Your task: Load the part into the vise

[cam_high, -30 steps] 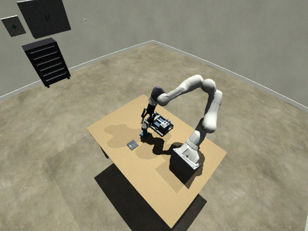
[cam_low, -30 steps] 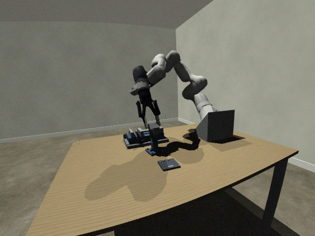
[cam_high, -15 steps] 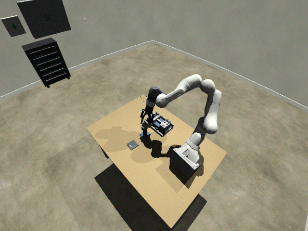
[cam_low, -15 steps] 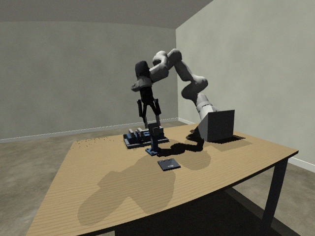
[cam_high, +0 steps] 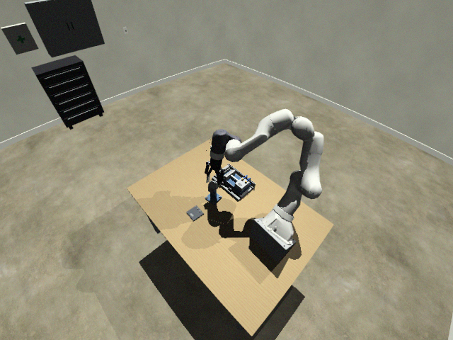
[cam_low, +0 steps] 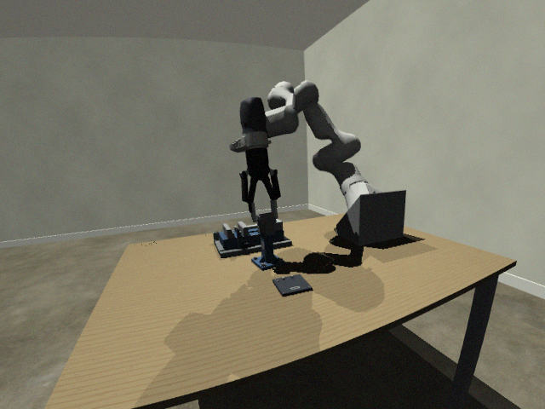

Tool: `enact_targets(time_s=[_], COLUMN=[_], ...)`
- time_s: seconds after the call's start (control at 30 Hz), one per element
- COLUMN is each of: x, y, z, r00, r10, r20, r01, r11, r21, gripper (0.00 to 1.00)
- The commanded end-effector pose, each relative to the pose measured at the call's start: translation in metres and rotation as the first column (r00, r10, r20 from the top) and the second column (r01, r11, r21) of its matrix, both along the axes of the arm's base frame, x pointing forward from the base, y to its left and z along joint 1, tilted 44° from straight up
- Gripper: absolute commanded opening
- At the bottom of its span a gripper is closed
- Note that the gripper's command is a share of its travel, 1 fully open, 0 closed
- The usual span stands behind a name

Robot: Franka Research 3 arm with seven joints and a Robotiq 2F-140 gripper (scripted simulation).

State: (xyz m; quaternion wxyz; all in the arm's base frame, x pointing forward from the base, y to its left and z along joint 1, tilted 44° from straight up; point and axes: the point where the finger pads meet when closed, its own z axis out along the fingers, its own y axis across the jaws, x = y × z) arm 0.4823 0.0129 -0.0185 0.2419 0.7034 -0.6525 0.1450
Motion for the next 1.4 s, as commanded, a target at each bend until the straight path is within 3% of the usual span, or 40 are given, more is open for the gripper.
enact_targets(time_s=[0.0, 0.67, 1.37], x=[-0.0048, -0.0052, -0.0057], y=[-0.0036, 0.0014, 0.0042], z=[0.0003, -0.0043, -0.0088], r00=[0.999, 1.000, 1.000], r10=[-0.049, -0.008, 0.023], r20=[0.022, 0.022, 0.015], r01=[0.050, 0.015, -0.012], r11=[0.996, 0.942, 0.854], r21=[-0.078, -0.335, -0.520], gripper=[0.51, 0.51, 0.51])
